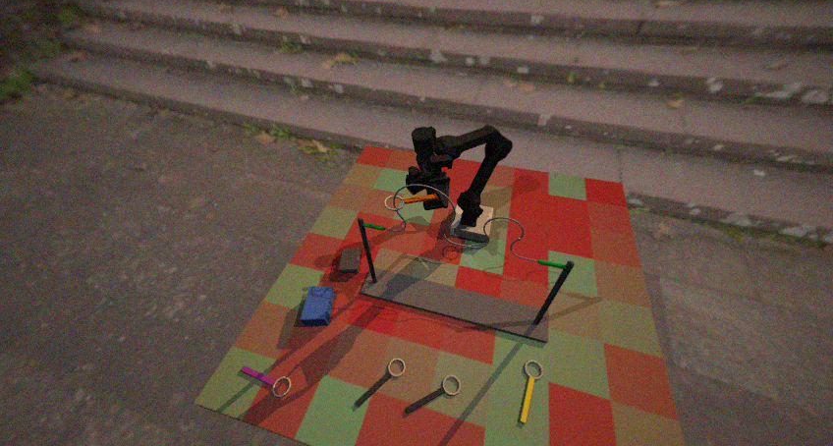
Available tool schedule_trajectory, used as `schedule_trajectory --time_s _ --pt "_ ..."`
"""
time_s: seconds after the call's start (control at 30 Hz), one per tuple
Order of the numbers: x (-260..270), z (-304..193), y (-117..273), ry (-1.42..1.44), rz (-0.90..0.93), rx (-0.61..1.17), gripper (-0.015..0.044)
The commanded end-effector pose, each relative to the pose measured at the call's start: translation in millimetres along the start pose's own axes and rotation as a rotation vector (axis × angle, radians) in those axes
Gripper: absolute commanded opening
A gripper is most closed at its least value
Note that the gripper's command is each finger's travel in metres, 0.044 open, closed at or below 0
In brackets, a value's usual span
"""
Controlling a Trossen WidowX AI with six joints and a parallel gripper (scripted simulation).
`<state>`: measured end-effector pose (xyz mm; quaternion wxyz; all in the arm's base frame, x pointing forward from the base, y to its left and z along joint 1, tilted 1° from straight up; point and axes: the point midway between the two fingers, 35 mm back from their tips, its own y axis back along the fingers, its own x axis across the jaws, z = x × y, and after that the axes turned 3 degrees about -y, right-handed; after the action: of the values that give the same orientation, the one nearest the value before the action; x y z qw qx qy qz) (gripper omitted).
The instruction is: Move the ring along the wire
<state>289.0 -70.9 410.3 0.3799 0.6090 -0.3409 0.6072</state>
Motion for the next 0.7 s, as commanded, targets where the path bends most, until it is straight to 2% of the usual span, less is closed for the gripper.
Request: schedule_trajectory --time_s 0.0,0.67 --pt "2.4 0.3 0.2 0.036 -0.013 -0.005 -0.015" --pt "-3.5 1.1 0.3 0.182 -0.111 -0.016 -0.015"
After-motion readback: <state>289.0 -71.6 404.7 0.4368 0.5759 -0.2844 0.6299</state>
